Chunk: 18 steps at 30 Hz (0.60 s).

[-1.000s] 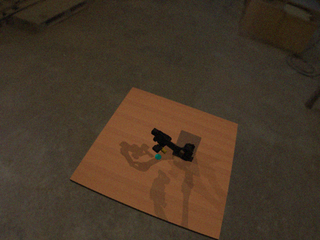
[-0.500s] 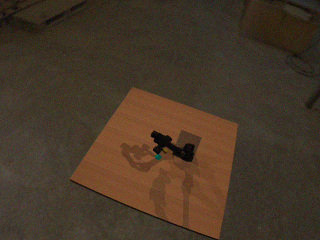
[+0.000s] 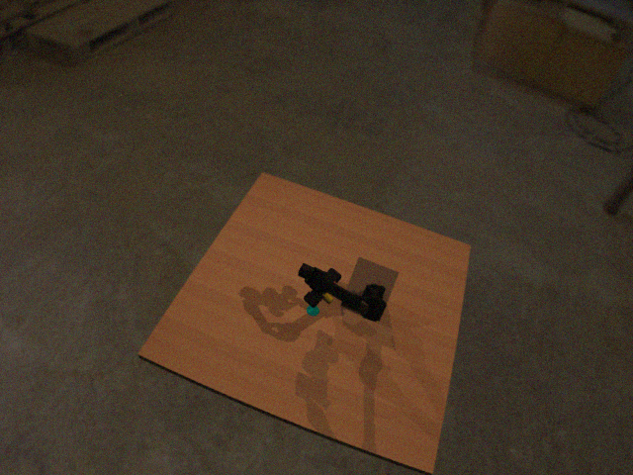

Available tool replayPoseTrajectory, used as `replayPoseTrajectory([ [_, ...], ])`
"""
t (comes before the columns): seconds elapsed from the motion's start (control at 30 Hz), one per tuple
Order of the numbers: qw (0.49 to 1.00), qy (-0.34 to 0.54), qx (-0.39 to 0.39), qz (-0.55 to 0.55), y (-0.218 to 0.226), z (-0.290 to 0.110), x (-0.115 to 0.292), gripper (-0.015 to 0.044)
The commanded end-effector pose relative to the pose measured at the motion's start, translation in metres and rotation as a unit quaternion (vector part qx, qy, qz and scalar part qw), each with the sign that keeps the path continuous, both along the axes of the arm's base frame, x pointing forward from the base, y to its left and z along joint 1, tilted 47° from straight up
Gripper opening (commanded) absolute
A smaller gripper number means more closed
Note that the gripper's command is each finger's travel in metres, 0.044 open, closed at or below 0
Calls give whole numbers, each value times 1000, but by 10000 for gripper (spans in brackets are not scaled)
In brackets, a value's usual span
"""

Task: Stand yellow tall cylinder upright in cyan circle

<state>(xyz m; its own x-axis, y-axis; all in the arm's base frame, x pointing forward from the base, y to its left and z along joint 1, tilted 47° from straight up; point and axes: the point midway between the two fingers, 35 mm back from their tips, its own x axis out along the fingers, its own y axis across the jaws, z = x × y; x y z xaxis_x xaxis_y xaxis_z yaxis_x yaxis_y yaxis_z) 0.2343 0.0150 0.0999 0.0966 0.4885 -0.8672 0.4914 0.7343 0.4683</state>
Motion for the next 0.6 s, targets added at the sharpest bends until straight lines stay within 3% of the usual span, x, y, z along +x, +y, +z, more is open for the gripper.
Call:
replayPoseTrajectory([
  [0.0, 1000, 2, -15, 0, 1, -3, -3, 105],
  [0.57, 998, -1, -70, -3, 2, -12, -6, 105],
])
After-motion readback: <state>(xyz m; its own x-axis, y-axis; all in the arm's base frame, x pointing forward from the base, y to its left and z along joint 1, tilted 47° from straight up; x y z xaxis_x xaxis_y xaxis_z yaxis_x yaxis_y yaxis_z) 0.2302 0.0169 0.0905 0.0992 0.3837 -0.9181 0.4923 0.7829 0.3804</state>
